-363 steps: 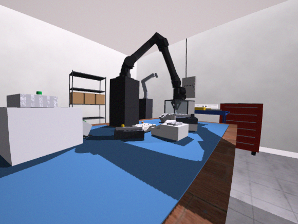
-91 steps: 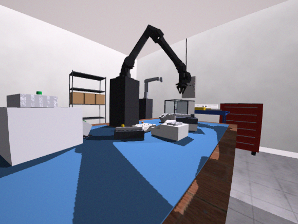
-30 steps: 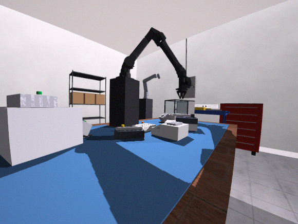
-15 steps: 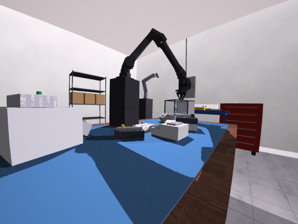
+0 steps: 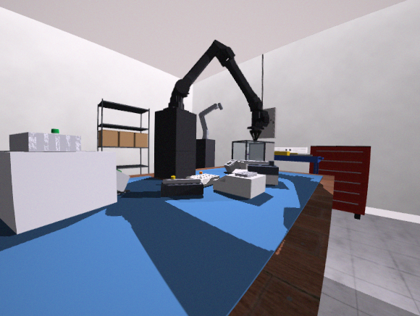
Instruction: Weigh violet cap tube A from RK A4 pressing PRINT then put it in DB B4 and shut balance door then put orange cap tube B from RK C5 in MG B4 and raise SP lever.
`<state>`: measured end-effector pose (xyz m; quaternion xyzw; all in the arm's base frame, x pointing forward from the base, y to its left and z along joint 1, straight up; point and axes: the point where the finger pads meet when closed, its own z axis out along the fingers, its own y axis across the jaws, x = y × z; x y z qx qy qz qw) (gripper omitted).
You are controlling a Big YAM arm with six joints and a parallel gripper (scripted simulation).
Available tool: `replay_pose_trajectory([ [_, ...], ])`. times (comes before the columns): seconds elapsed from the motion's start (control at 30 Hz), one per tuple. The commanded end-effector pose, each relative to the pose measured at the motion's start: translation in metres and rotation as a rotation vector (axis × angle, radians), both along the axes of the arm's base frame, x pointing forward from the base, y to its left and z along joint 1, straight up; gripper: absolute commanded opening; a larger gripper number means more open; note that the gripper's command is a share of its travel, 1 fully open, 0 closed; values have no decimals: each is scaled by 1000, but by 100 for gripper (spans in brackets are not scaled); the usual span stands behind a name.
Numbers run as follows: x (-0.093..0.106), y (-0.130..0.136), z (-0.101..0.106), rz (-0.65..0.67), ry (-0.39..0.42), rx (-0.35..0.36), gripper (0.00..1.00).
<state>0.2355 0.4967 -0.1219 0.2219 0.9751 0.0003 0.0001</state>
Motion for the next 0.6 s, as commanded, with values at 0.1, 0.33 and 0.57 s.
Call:
replay_pose_trajectory([
  [0.1, 7, 4, -6, -14, -5, 8, 6],
  [0.33, 4, -3, 7, -14, -9, 17, 6],
  [0.57, 2, -5, 13, -14, -16, 32, 6],
])
